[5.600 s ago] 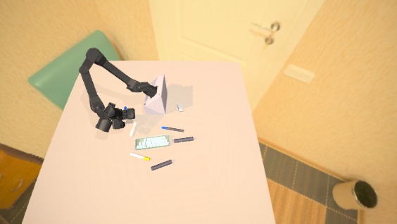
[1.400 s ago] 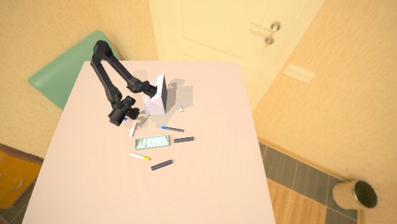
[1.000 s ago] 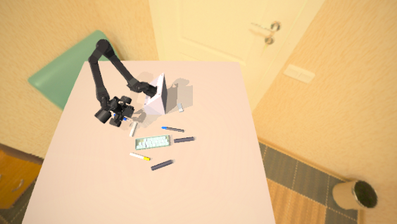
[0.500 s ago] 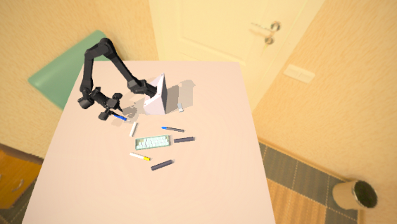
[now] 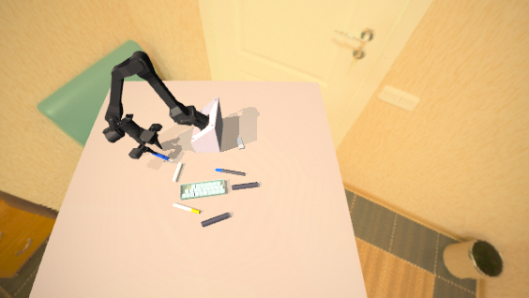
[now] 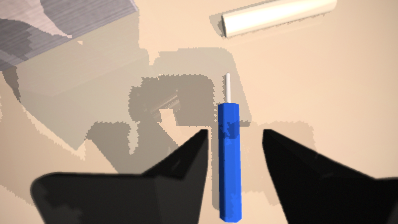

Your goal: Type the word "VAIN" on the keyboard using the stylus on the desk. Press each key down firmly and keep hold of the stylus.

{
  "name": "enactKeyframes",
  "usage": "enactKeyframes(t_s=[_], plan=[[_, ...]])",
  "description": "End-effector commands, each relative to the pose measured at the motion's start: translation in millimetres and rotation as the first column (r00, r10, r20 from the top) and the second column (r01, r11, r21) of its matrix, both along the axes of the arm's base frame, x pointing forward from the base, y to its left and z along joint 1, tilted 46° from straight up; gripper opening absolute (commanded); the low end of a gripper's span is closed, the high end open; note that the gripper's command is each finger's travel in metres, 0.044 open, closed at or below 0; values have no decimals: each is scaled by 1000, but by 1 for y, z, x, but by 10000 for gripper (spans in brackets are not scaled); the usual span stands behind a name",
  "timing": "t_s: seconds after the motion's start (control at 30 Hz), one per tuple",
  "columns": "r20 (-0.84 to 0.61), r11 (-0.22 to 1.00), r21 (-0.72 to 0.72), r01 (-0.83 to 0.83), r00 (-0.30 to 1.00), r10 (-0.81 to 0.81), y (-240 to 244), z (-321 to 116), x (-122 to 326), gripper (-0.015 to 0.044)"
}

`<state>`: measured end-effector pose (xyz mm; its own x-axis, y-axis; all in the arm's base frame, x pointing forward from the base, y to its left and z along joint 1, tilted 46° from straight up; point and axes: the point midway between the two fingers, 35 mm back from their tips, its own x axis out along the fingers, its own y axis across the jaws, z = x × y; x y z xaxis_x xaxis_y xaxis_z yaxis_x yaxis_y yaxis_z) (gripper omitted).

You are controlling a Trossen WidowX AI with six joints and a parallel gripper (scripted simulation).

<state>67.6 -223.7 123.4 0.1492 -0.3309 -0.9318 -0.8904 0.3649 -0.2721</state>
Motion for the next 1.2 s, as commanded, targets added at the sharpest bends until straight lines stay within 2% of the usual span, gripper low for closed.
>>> enactKeyframes(t_s=[0.0,1.17], plan=[[1,1000,1,-5,1000,5,-3,-3,0,150],[1,1000,1,-5,1000,5,-21,-21,-3,150]])
